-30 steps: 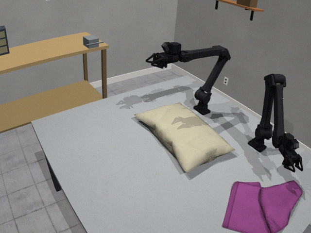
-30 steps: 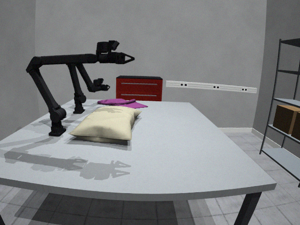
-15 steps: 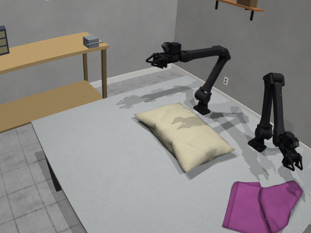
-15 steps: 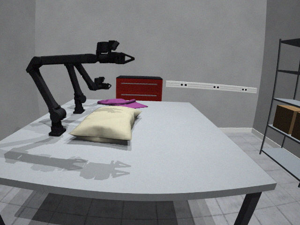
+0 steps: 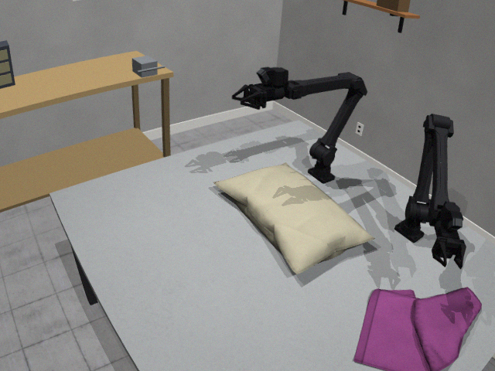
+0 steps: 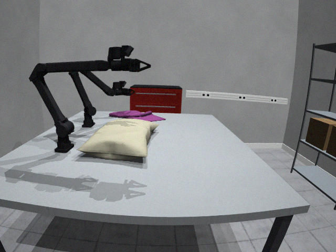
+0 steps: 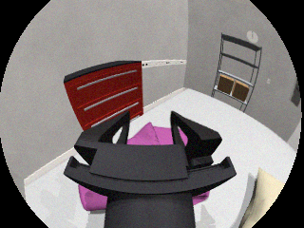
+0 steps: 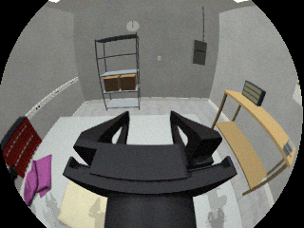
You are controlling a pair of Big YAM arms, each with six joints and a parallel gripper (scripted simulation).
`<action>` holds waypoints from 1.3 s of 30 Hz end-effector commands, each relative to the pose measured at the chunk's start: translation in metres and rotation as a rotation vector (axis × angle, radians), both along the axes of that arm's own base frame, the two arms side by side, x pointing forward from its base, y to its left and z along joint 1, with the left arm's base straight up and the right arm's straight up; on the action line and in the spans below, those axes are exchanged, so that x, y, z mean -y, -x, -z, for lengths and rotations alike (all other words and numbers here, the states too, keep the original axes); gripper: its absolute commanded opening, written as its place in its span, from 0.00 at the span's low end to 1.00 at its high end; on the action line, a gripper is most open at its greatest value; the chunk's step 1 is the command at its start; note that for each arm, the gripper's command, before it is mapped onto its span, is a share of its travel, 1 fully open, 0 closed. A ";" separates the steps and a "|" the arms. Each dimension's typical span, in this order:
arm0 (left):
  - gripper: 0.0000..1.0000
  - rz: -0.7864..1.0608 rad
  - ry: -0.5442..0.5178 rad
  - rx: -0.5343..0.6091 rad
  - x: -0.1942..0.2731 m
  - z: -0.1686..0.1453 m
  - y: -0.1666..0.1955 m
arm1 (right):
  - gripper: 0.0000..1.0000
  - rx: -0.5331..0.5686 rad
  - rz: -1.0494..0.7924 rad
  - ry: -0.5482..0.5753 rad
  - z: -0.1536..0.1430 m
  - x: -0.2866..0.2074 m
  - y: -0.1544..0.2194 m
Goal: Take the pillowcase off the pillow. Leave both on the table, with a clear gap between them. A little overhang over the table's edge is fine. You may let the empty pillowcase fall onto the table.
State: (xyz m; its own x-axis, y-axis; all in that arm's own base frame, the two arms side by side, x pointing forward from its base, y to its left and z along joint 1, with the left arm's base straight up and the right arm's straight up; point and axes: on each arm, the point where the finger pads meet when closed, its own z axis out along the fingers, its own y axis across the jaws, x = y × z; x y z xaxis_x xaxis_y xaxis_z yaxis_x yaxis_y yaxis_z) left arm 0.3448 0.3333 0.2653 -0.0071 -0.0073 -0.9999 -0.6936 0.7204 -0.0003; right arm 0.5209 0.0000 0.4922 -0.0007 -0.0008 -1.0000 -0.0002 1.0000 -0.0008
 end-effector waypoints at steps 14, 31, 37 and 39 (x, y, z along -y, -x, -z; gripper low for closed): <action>0.60 0.328 -0.069 0.085 0.114 -0.145 -0.123 | 0.60 0.053 0.007 -0.005 -0.027 0.005 0.010; 0.60 0.650 -0.041 0.069 0.274 -0.232 -0.180 | 0.60 0.052 0.012 -0.011 -0.026 0.008 0.010; 0.60 0.748 -0.027 0.084 0.326 -0.271 -0.171 | 0.60 0.039 0.012 -0.012 -0.020 0.008 0.009; 0.60 0.762 -0.023 0.073 0.334 -0.271 -0.175 | 0.60 0.039 0.011 -0.011 -0.020 0.007 0.009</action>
State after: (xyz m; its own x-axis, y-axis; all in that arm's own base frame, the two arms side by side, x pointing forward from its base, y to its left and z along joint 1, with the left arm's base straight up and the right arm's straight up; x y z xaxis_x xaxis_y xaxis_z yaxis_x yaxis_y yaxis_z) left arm 0.5220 0.0090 0.4791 -0.0114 0.0006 -0.9999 -0.0174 0.9998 0.0008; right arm 0.5192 -0.0005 0.4926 0.0006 -0.0005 -1.0000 0.0001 1.0000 -0.0005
